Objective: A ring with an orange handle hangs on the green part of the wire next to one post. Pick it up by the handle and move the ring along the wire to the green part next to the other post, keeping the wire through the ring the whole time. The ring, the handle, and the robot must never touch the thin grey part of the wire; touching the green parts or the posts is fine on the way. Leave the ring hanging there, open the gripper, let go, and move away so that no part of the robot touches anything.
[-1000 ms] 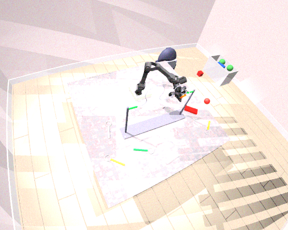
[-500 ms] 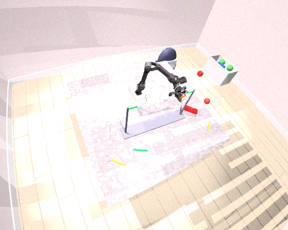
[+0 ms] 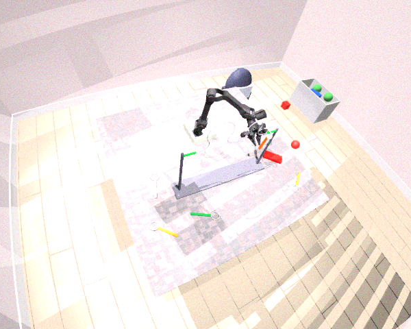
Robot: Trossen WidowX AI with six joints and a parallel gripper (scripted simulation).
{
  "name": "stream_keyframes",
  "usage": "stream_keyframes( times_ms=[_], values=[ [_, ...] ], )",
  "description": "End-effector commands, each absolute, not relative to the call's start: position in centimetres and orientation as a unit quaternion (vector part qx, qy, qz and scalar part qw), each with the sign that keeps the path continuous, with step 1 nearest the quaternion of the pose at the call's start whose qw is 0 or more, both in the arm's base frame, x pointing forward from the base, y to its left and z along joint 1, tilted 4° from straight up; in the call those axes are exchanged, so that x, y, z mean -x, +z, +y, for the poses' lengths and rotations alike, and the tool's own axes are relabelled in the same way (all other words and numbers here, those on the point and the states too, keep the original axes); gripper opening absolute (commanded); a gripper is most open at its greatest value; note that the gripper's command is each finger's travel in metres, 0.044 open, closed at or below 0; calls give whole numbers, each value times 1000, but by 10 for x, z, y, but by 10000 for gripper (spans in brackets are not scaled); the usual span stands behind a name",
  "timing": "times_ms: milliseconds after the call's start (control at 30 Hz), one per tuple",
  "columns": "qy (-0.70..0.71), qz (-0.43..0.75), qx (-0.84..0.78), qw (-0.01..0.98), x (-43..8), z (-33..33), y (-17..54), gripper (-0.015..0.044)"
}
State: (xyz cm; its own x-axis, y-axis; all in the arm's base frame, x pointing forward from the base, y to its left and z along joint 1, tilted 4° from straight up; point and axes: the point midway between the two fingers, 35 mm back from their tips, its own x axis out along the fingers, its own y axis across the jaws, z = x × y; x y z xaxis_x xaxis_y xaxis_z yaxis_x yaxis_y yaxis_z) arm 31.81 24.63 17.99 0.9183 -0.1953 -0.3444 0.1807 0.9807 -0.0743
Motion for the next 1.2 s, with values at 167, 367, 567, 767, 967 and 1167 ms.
stream_keyframes(
  times_ms=[167,367,567,767,967,1167],
  values=[
    [-97,179,18,979,-288,254,190,160],
    [-97,177,19,979,-274,256,196,160],
    [-97,177,19,979,-274,256,196,160],
    [-97,177,19,979,-274,256,196,160],
    [-97,177,19,979,-274,256,196,160],
    [-97,177,19,979,-274,256,196,160]
  ],
)
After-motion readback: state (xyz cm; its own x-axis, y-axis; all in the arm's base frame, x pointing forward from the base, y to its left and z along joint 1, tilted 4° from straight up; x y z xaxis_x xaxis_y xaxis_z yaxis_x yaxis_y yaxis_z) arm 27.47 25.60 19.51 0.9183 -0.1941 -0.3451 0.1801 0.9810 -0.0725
